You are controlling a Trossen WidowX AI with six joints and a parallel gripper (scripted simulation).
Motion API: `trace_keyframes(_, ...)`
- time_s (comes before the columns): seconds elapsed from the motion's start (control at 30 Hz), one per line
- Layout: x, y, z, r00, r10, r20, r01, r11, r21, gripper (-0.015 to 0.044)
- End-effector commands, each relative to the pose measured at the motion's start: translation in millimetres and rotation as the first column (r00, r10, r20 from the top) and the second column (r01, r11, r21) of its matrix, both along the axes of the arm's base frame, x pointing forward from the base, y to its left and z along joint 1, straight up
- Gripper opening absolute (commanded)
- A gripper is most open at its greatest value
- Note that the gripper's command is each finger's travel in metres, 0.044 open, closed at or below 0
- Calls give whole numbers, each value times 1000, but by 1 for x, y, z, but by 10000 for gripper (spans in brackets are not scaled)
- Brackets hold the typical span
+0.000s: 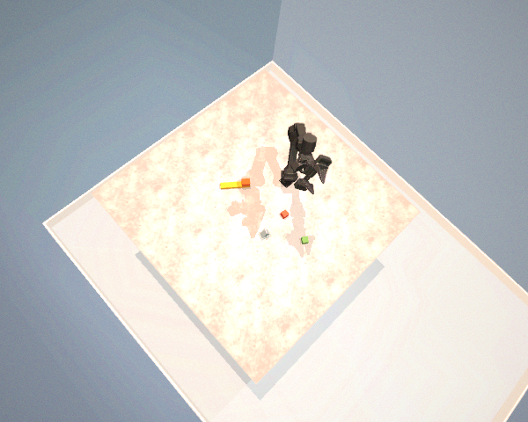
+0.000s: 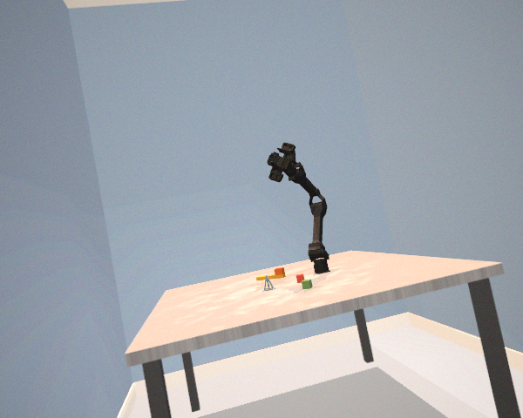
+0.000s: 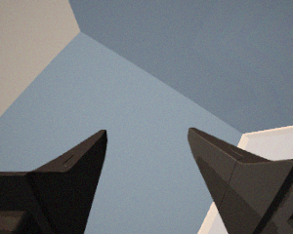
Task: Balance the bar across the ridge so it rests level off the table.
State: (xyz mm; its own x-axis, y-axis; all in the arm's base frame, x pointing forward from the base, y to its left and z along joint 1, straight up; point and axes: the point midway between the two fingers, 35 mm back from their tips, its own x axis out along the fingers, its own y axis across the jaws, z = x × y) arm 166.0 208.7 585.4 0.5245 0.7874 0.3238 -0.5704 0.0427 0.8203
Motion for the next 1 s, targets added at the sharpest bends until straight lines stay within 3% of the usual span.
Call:
trace_keyframes(0.0, 29, 2, -20, 996, -88, -23, 86, 993, -82, 315)
trace_keyframes(0.5, 116, -26, -95, 930, -362, -71, 310, 871, -381, 315)
trace_keyframes(0.97, 176, -83, -169, 820, -563, -103, 382, 672, -635, 315)
